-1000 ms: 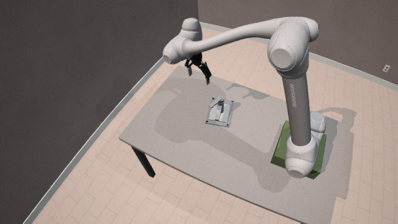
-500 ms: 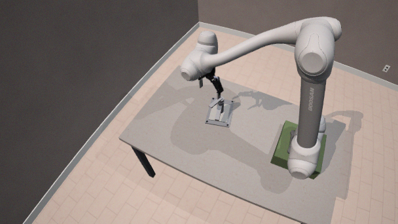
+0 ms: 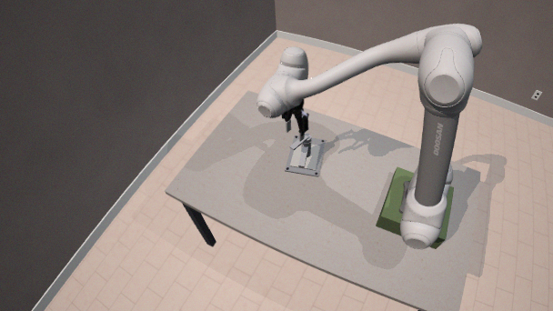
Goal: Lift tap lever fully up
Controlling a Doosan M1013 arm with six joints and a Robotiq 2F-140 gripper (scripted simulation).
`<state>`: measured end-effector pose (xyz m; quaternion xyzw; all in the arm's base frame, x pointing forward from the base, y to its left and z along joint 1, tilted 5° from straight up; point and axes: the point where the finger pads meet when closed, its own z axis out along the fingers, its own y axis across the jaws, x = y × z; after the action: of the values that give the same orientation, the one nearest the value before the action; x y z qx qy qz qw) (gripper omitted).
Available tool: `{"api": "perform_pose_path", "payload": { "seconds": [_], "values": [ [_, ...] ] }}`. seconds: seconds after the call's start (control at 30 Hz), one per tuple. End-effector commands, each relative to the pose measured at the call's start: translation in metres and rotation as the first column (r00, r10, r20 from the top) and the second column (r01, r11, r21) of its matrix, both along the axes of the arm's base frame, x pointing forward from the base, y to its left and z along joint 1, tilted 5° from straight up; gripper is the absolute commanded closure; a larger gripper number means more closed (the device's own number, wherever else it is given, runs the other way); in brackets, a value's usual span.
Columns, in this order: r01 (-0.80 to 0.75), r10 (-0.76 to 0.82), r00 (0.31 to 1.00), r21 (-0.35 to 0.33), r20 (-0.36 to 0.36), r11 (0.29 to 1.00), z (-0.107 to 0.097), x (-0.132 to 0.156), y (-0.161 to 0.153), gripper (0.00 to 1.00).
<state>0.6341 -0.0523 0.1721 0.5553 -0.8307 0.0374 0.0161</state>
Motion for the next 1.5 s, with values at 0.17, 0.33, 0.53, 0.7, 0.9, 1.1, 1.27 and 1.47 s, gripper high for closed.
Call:
{"api": "perform_pose_path", "payload": {
  "seconds": [0.17, 0.33, 0.53, 0.7, 0.9, 1.1, 1.27, 1.47],
  "values": [
    [0.0, 0.0, 1.0, 0.0, 0.0, 1.0, 0.0001, 0.0, 0.0, 1.0],
    [0.0, 0.0, 1.0, 0.0, 0.0, 1.0, 0.0001, 0.0, 0.0, 1.0],
    [0.0, 0.0, 1.0, 0.0, 0.0, 1.0, 0.0001, 0.0, 0.0, 1.0],
    [0.0, 0.0, 1.0, 0.0, 0.0, 1.0, 0.0001, 0.0, 0.0, 1.0],
    [0.0, 0.0, 1.0, 0.0, 0.0, 1.0, 0.0001, 0.0, 0.0, 1.0],
    [0.0, 0.0, 1.0, 0.0, 0.0, 1.0, 0.0001, 0.0, 0.0, 1.0],
    [0.0, 0.0, 1.0, 0.0, 0.0, 1.0, 0.0001, 0.0, 0.0, 0.63],
    [0.0, 0.0, 1.0, 0.0, 0.0, 1.0, 0.0001, 0.0, 0.0, 0.63]
  ]
}}
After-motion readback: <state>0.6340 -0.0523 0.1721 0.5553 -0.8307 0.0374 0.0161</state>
